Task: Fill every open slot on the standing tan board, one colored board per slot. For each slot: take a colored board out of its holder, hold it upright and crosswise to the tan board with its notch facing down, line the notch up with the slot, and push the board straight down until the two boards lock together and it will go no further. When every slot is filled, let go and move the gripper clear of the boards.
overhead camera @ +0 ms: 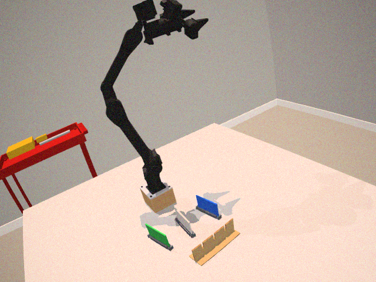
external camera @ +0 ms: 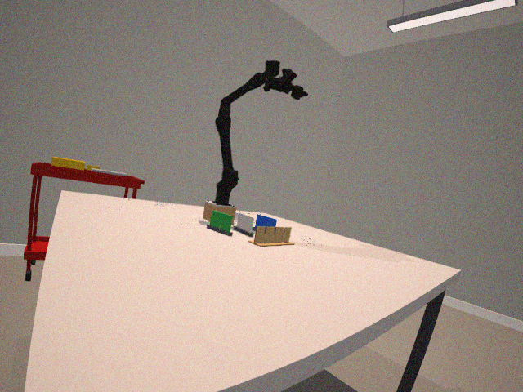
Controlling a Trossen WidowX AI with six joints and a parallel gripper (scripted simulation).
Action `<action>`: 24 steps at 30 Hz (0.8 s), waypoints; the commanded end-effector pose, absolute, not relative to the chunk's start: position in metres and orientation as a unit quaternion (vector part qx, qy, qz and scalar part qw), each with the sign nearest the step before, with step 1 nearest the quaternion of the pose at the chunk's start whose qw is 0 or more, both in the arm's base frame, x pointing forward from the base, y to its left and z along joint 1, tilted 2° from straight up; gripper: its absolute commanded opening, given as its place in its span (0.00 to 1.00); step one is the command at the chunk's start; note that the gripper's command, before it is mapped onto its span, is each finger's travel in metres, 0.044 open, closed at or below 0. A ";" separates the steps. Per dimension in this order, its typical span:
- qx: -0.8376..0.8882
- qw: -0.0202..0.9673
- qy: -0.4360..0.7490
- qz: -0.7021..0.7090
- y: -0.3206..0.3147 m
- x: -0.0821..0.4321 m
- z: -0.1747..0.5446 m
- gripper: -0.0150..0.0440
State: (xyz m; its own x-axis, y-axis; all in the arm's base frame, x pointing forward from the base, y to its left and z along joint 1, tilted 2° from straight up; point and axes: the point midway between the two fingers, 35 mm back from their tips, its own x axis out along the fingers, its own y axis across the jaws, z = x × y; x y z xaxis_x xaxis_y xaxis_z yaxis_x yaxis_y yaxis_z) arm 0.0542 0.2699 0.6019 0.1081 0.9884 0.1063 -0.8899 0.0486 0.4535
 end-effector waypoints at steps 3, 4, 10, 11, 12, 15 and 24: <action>0.193 0.740 0.118 0.634 0.272 0.072 0.590 0.80; 0.182 0.756 0.118 0.617 0.272 0.085 0.583 0.75; 0.114 0.840 0.133 0.513 0.261 0.158 0.533 0.57; 0.113 0.842 0.134 0.510 0.261 0.160 0.531 0.57; 0.111 0.848 0.139 0.500 0.258 0.166 0.527 0.57; 0.099 0.877 0.167 0.440 0.241 0.199 0.501 0.57; 0.019 0.925 0.227 0.305 0.185 0.264 0.431 0.57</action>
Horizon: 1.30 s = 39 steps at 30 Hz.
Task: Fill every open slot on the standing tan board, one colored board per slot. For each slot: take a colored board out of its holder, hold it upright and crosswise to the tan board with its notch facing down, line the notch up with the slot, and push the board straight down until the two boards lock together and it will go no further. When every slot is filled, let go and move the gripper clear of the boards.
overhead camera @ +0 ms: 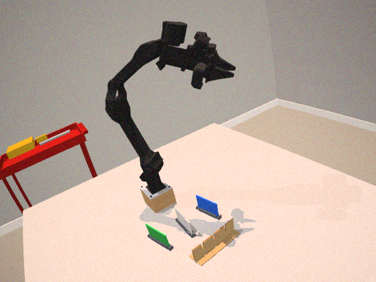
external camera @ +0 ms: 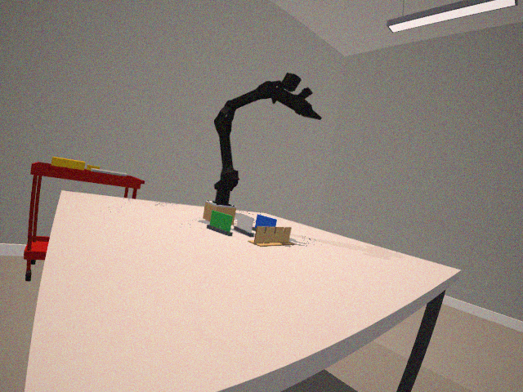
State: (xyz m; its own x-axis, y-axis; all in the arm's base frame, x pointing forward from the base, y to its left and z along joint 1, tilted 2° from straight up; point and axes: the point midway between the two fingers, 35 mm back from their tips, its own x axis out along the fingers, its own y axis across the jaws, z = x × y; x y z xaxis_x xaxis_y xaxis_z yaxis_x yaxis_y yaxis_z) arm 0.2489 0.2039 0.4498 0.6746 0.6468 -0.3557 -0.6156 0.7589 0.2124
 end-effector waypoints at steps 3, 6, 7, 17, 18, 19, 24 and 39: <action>-0.013 0.933 0.259 0.250 0.154 0.284 0.402 0.57; -0.045 0.933 0.294 0.204 0.123 0.297 0.373 0.57; -0.047 0.932 0.297 0.202 0.121 0.298 0.371 0.57; -0.136 0.880 0.444 0.097 0.010 0.299 0.270 0.57; -0.139 0.875 0.454 0.092 0.004 0.297 0.265 0.57; -0.143 0.867 0.469 0.086 -0.006 0.293 0.256 0.57; -0.155 0.809 0.564 0.064 -0.062 0.257 0.202 0.57; -0.118 0.715 0.684 0.084 -0.112 0.176 0.127 0.57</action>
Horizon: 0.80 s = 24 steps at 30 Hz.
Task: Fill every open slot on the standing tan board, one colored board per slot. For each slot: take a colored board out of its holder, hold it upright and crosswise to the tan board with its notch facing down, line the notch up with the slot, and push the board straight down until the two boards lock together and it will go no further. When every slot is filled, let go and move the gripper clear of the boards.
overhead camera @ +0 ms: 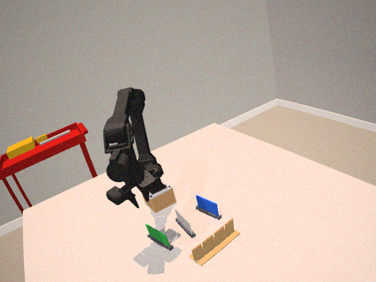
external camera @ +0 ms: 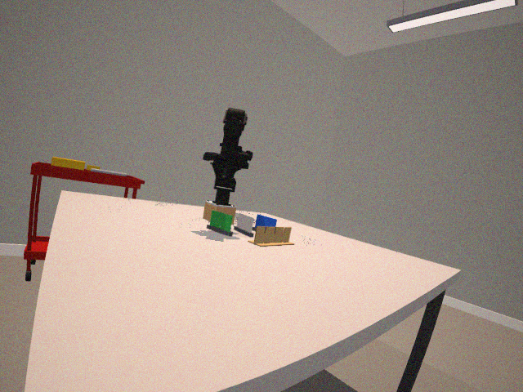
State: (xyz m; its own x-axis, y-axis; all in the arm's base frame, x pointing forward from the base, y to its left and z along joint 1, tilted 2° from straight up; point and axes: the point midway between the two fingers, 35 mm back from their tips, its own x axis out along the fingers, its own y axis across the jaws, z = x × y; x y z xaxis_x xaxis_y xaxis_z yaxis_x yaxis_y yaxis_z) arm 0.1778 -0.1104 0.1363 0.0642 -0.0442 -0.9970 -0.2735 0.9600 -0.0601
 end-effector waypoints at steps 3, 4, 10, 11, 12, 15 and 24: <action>-0.118 0.715 0.684 0.084 -0.116 0.179 0.088 0.57; -0.118 0.715 0.684 0.084 -0.116 0.178 0.077 0.57; -0.118 0.715 0.684 0.084 -0.117 0.179 0.064 0.57; -0.118 0.715 0.684 0.084 -0.117 0.181 0.059 0.57; -0.118 0.715 0.684 0.084 -0.117 0.182 0.055 0.57; -0.118 0.715 0.684 0.084 -0.117 0.182 0.054 0.57; -0.118 0.715 0.684 0.084 -0.118 0.183 0.042 0.57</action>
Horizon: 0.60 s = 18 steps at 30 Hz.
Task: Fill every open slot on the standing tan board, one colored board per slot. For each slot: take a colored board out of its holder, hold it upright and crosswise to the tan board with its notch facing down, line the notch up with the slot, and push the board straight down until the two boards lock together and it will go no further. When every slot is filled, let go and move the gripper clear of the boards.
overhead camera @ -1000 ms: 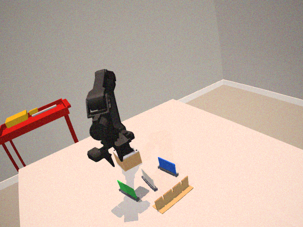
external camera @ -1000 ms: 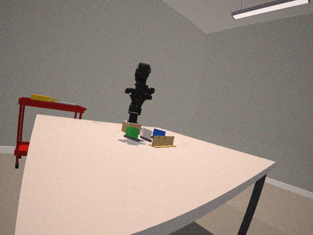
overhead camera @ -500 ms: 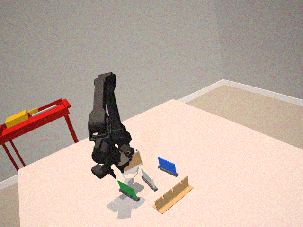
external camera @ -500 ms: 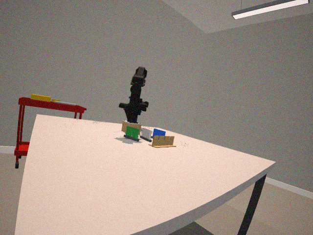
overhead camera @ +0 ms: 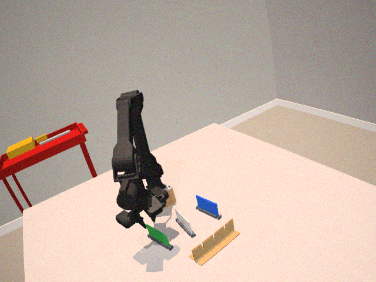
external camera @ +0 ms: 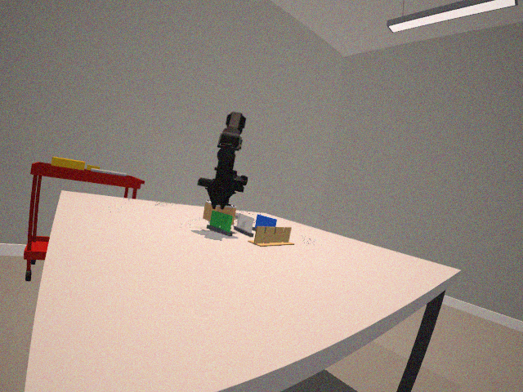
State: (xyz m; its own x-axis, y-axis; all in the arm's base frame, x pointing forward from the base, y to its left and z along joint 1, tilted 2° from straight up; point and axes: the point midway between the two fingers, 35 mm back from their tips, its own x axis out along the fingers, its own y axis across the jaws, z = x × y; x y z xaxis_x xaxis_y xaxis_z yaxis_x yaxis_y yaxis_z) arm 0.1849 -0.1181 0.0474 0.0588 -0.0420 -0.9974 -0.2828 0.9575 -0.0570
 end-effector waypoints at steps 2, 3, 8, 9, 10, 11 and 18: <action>-0.118 0.715 0.684 0.084 -0.118 0.183 0.039 0.57; -0.118 0.715 0.684 0.084 -0.118 0.183 0.038 0.57; -0.118 0.715 0.684 0.084 -0.118 0.184 0.031 0.57; -0.118 0.715 0.684 0.084 -0.118 0.184 0.030 0.57; -0.118 0.715 0.684 0.084 -0.118 0.184 0.029 0.57; -0.118 0.715 0.684 0.084 -0.118 0.184 0.027 0.57; -0.118 0.715 0.684 0.084 -0.119 0.184 0.018 0.57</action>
State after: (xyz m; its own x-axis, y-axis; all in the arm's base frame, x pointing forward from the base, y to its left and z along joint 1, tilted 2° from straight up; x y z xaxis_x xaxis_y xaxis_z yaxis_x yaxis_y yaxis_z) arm 0.1861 -0.1193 0.0230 0.0579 -0.0416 -0.9975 -0.2813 0.9580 -0.0563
